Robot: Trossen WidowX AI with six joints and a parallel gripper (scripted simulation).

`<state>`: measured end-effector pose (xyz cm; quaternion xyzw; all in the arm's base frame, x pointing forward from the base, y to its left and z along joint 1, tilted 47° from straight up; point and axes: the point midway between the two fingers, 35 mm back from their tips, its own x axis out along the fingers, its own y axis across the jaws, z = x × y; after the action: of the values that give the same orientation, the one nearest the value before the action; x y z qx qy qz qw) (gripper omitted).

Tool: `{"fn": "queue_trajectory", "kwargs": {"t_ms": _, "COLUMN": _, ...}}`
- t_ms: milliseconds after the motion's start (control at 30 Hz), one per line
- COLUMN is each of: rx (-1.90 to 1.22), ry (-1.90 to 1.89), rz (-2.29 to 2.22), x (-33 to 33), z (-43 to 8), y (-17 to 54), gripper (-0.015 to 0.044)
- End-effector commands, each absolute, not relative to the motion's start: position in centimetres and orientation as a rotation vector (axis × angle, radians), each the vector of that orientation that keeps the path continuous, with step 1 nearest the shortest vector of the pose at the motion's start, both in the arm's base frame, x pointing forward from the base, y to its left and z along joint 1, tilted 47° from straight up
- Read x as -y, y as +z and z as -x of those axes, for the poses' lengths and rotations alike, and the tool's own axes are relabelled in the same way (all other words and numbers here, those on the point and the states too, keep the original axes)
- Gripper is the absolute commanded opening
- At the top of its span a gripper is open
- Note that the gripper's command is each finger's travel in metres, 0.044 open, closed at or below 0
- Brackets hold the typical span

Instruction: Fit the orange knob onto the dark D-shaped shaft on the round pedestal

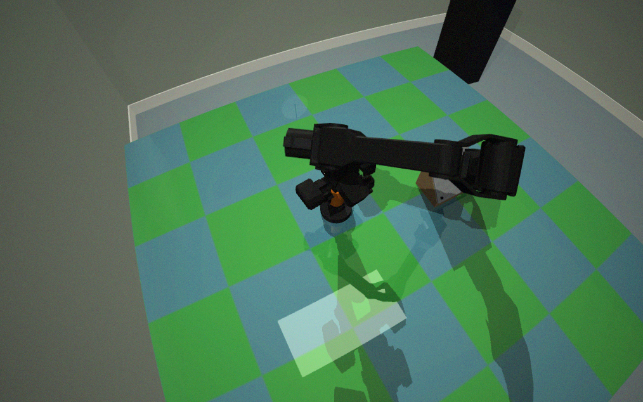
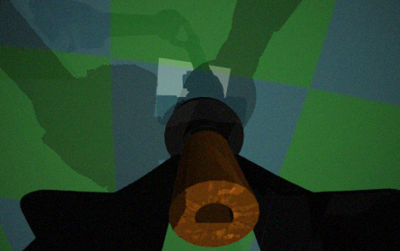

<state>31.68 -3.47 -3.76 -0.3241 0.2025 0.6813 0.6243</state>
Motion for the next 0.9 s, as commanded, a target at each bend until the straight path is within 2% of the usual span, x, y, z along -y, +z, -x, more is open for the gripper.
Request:
{"fn": "queue_trajectory", "kwargs": {"t_ms": 0, "rx": -0.464, "ry": 1.559, "rz": 0.737, "x": 3.20, "z": -31.64, "y": -3.99, "gripper": 0.0000}}
{"fn": "queue_trajectory", "kwargs": {"t_ms": 433, "rx": -0.466, "ry": 1.563, "rz": 0.744, "x": 2.99, "z": -31.61, "y": -4.22, "gripper": 0.0000}}
{"fn": "queue_trajectory", "kwargs": {"t_ms": 867, "rx": -0.466, "ry": 1.563, "rz": 0.744, "x": 2.99, "z": -31.61, "y": -4.22, "gripper": 0.0341}}
